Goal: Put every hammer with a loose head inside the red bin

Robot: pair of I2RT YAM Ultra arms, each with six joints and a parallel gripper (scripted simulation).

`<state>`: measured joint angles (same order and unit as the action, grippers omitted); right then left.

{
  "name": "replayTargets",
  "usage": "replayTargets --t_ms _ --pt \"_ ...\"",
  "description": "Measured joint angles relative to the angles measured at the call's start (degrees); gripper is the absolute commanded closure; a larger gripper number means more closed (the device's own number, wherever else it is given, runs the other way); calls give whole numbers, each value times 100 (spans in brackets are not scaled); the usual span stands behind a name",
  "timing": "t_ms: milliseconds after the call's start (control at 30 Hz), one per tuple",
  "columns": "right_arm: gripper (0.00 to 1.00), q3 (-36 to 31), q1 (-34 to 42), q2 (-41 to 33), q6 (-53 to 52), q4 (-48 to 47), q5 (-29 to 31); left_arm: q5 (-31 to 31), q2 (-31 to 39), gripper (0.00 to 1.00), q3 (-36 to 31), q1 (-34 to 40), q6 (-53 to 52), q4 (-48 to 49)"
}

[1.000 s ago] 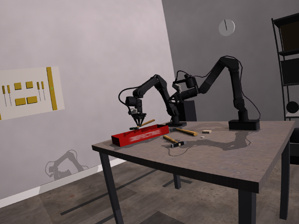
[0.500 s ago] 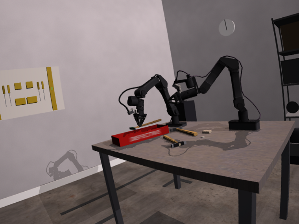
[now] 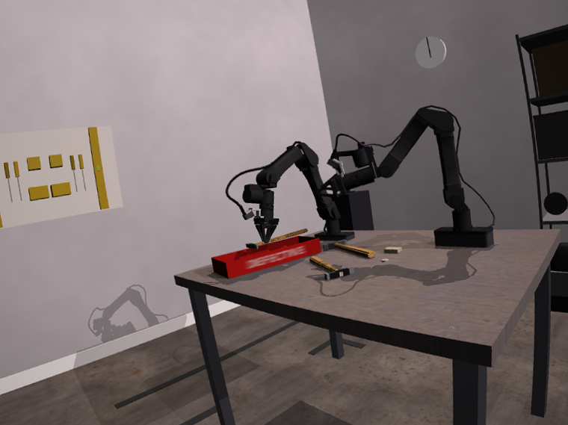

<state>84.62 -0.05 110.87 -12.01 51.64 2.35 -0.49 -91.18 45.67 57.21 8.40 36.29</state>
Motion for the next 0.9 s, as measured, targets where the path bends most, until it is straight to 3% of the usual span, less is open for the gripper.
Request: replayTargets --t_ms 533,900 --pt "92 37 0 140 -46 -197 44 0 0 0 0 0 0 0" --pt "92 -468 0 402 -46 -817 50 0 0 0 0 0 0 0"
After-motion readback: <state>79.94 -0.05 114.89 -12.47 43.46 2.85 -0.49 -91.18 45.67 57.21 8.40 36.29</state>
